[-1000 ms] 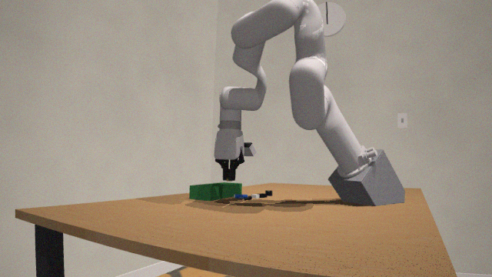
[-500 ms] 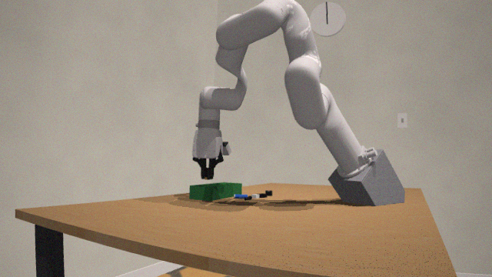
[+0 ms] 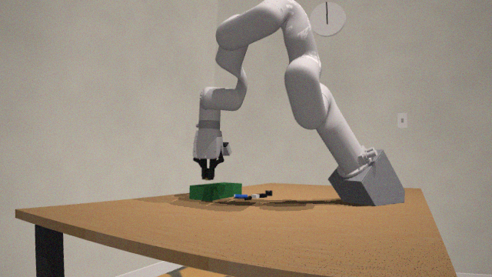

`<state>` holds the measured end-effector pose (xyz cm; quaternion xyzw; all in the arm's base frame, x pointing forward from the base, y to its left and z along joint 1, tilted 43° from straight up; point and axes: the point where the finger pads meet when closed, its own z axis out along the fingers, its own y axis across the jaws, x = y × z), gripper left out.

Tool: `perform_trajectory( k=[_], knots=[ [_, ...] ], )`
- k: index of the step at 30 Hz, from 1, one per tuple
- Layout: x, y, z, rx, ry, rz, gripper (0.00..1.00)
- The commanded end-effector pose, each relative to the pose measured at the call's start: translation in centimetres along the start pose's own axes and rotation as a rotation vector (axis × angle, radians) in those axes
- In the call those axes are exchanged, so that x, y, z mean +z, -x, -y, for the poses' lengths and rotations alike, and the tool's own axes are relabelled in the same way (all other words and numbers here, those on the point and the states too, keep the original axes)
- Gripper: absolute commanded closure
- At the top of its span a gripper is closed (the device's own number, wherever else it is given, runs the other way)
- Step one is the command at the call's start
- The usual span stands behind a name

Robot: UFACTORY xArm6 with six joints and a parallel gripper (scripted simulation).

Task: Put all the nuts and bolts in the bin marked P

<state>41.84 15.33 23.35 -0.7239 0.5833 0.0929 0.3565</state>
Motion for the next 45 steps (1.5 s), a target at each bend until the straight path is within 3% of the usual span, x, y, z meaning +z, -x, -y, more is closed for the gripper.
perform_trajectory(
  k=[1, 12, 45],
  knots=[
    [-0.1, 0.0, 0.1, -0.001, -0.003, 0.000, 1.00],
    [-0.1, 0.0, 0.0, -0.001, -0.003, 0.000, 1.00],
    [5.1, 0.0, 0.0, -0.001, -0.003, 0.000, 1.00]
  ],
)
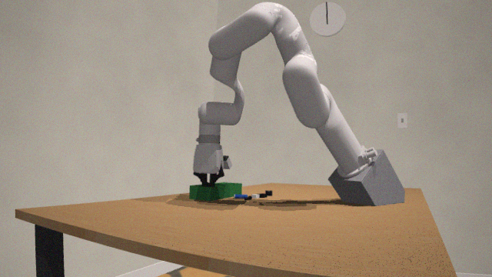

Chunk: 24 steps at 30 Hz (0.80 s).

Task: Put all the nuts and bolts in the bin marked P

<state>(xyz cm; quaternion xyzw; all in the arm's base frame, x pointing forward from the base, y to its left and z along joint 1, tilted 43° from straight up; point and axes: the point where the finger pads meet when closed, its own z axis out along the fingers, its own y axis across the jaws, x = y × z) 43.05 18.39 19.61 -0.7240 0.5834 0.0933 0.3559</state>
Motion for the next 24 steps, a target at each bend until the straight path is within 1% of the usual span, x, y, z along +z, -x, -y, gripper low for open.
perform_trajectory(
  k=[1, 11, 12, 24],
  knots=[
    [0.08, 0.03, 0.19, -0.001, -0.004, 0.000, 1.00],
    [0.08, 0.03, 0.18, -0.001, -0.004, 0.000, 1.00],
    [0.08, 0.03, 0.18, -0.001, -0.004, 0.000, 0.70],
    [0.08, 0.03, 0.18, -0.001, -0.004, 0.000, 0.70]
  ],
)
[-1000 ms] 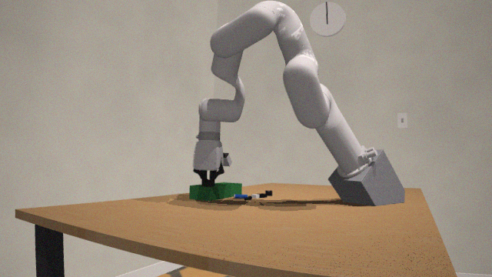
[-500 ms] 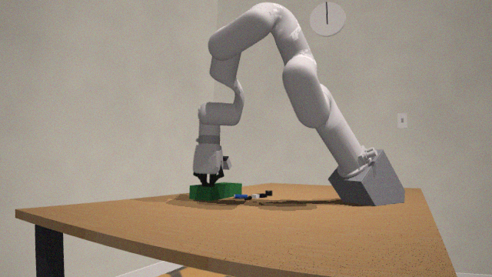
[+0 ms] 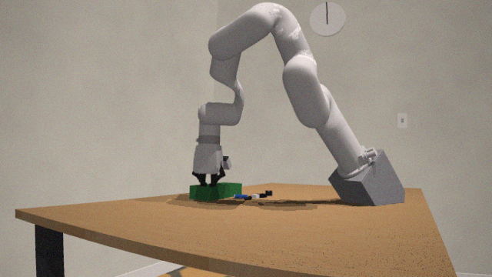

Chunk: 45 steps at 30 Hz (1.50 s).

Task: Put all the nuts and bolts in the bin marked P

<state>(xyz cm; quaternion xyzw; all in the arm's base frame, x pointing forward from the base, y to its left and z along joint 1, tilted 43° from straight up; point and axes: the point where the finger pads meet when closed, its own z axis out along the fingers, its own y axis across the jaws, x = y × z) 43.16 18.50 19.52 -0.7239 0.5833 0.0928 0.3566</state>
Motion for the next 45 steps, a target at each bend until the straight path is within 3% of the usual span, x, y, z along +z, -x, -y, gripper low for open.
perform_trajectory(
  k=[1, 29, 36, 45],
  knots=[
    [-0.1, 0.0, 0.1, -0.001, -0.003, 0.000, 0.70],
    [-3.0, 0.0, 0.1, -0.001, -0.003, 0.000, 0.70],
    [-5.2, 0.0, 0.1, -0.001, -0.003, 0.000, 0.70],
    [-5.3, -0.4, -0.6, 0.049, -0.003, 0.000, 0.71]
  ],
)
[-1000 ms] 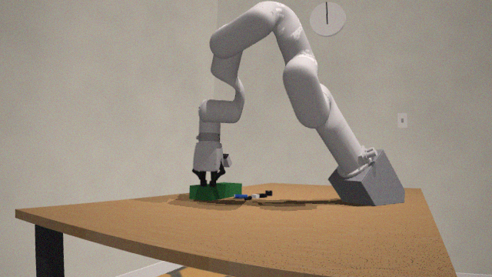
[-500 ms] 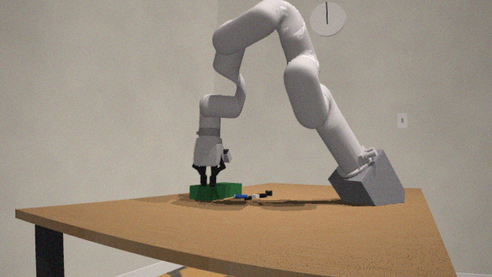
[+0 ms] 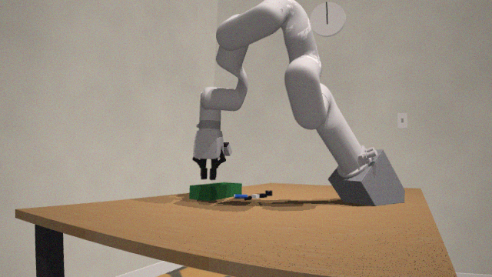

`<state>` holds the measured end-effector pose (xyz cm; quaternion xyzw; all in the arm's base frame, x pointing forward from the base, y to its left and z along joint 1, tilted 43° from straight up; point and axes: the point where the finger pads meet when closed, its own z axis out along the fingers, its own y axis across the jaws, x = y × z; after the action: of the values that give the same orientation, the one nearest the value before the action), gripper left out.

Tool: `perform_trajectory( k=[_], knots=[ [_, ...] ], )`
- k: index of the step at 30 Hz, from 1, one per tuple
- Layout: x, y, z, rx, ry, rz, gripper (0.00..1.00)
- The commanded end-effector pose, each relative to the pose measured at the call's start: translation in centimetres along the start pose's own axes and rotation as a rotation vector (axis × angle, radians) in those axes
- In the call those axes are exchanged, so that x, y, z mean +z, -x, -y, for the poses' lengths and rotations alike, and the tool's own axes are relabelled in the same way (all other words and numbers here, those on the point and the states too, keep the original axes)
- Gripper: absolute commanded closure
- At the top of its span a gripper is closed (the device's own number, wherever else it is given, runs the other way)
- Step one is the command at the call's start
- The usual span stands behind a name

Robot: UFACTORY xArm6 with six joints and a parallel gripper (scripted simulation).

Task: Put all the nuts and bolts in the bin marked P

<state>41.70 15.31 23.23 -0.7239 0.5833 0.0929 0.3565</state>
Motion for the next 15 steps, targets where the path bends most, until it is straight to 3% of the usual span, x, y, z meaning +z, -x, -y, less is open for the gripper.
perform_trajectory(
  k=[1, 5, 15],
  knots=[
    [-0.2, -0.7, -1.4, 0.096, -0.003, 0.000, 0.71],
    [-0.2, -1.5, -2.9, 0.096, -0.003, 0.000, 0.71],
    [-0.5, -5.2, -10.3, 0.096, -0.002, -0.001, 0.71]
  ],
)
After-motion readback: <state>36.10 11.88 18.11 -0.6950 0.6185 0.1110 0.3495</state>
